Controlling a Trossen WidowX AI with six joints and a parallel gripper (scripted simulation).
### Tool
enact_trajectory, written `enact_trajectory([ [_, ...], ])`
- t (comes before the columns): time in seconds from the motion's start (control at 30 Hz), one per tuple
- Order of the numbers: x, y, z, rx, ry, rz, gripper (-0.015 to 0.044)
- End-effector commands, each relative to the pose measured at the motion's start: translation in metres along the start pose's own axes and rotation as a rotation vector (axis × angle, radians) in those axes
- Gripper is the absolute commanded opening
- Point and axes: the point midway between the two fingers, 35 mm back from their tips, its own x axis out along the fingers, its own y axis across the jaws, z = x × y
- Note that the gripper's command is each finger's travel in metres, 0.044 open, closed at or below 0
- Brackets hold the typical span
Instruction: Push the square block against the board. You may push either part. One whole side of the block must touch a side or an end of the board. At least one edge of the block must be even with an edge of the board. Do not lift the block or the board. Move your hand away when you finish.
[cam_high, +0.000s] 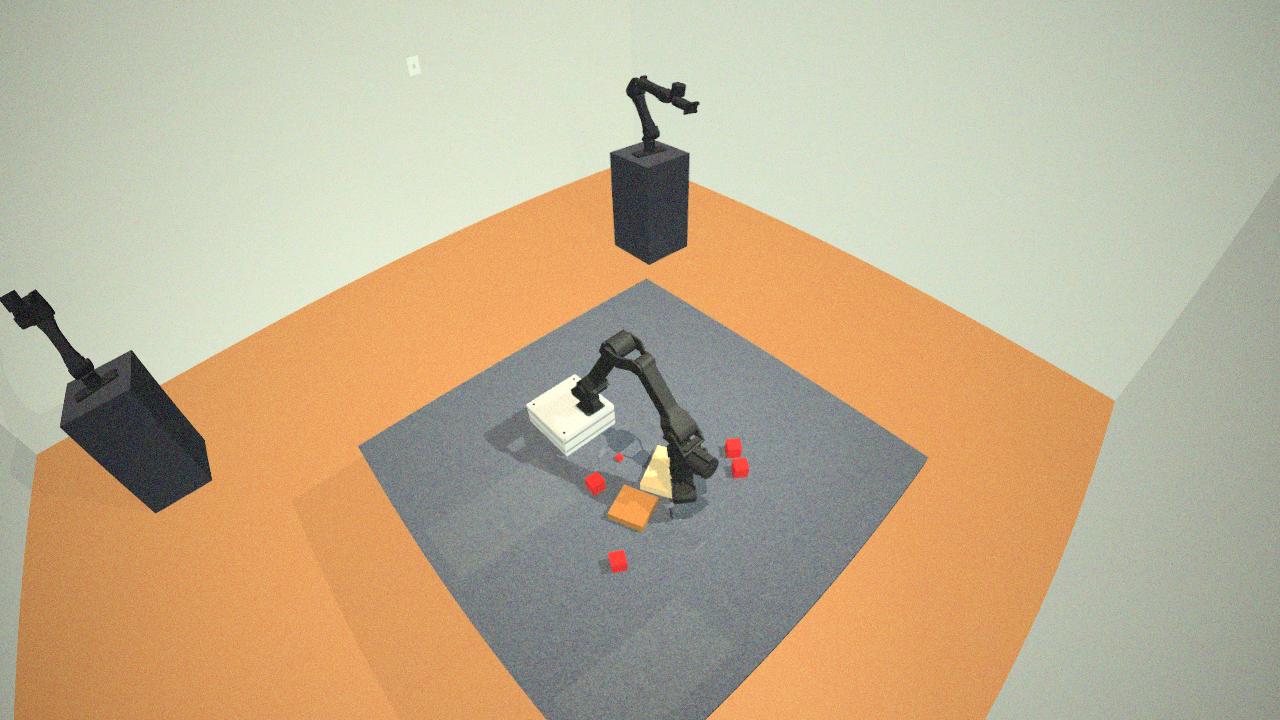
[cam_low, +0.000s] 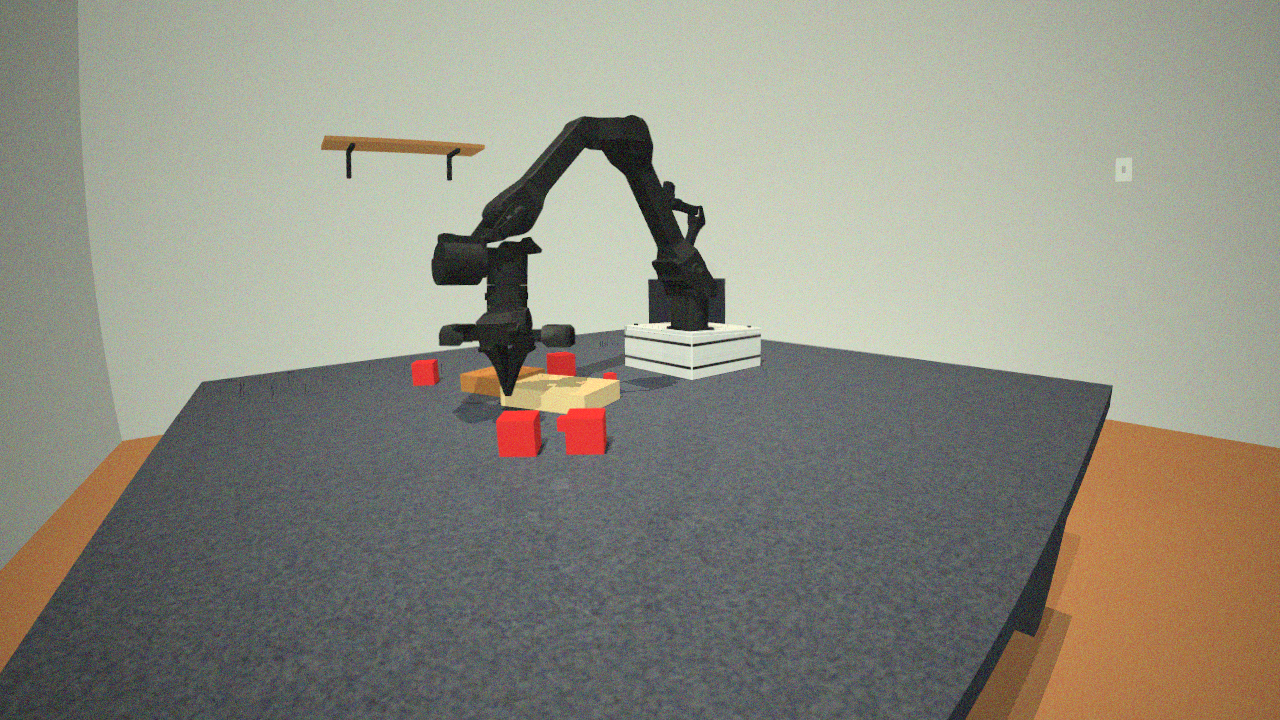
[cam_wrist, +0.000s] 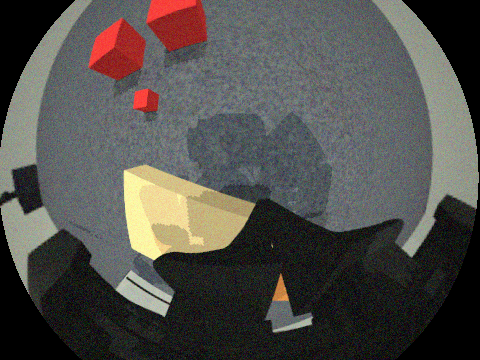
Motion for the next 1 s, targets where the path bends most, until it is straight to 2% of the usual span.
enact_trajectory([
  [0.0, 0.01, 0.007, -0.013, 0.006, 0.04, 0.029, 0.0],
  [0.97, 0.011, 0.0, 0.034, 0.006, 0.035, 0.029, 0.0],
])
